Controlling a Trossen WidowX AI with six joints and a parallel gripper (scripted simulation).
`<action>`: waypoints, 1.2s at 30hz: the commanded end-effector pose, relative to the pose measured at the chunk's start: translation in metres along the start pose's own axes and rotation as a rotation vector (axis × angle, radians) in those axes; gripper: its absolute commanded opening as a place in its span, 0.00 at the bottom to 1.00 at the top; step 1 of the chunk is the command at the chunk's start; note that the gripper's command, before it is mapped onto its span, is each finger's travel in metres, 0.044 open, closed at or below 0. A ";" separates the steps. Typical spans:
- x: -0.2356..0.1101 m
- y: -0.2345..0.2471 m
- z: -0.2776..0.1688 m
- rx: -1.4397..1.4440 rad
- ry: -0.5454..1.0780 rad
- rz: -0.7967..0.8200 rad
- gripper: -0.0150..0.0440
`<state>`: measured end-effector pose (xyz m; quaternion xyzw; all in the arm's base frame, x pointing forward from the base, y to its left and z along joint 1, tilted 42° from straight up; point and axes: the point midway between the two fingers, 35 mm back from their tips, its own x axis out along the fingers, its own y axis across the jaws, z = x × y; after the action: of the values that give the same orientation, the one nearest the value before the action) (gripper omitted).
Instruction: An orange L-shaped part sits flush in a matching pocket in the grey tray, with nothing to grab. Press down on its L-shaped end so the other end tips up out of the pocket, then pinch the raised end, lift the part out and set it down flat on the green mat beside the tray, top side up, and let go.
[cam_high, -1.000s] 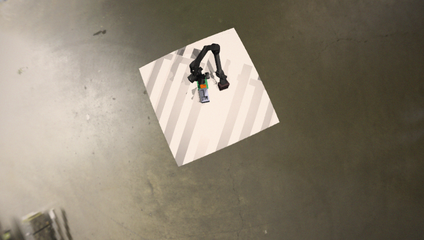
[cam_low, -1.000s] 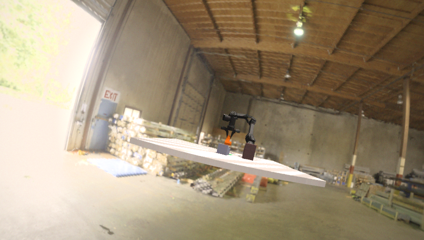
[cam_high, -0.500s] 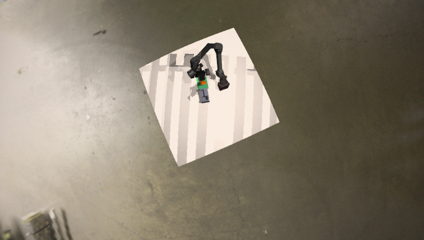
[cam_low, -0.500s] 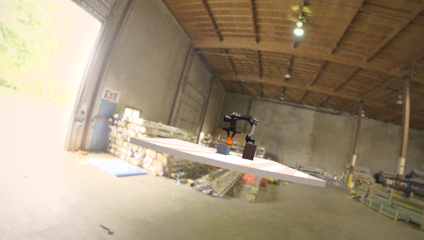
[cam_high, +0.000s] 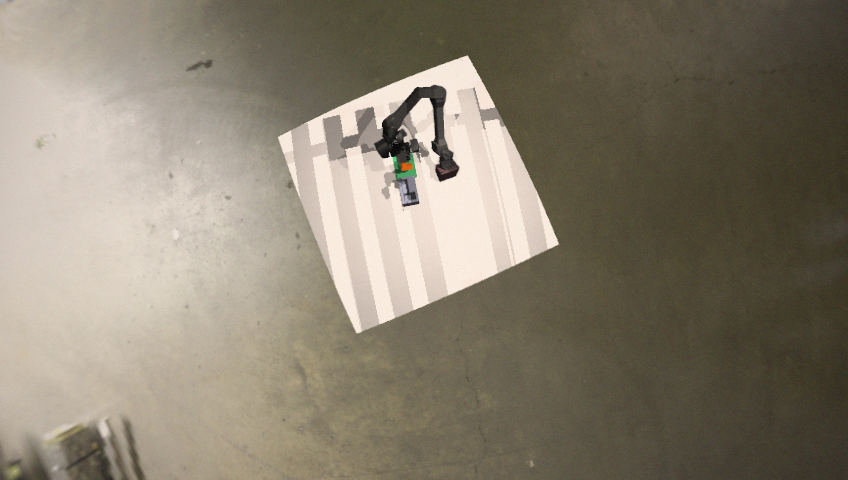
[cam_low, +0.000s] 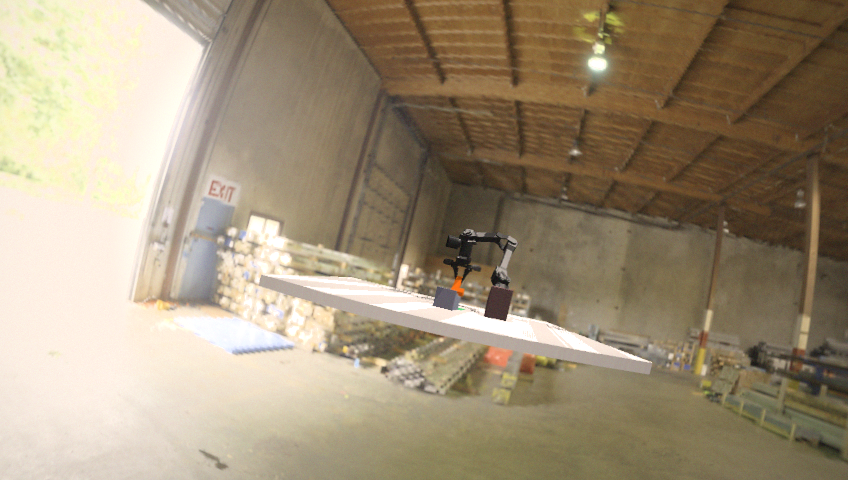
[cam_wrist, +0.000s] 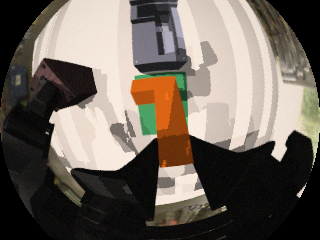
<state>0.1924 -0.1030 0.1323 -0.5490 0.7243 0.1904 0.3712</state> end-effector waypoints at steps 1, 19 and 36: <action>0.007 0.001 -0.001 -0.005 0.006 -0.001 0.25; 0.035 0.001 -0.001 -0.004 0.007 -0.001 0.25; 0.059 0.001 -0.002 -0.004 0.009 -0.002 0.25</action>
<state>0.1855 -0.1399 0.0922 -0.5501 0.7240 0.1883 0.3711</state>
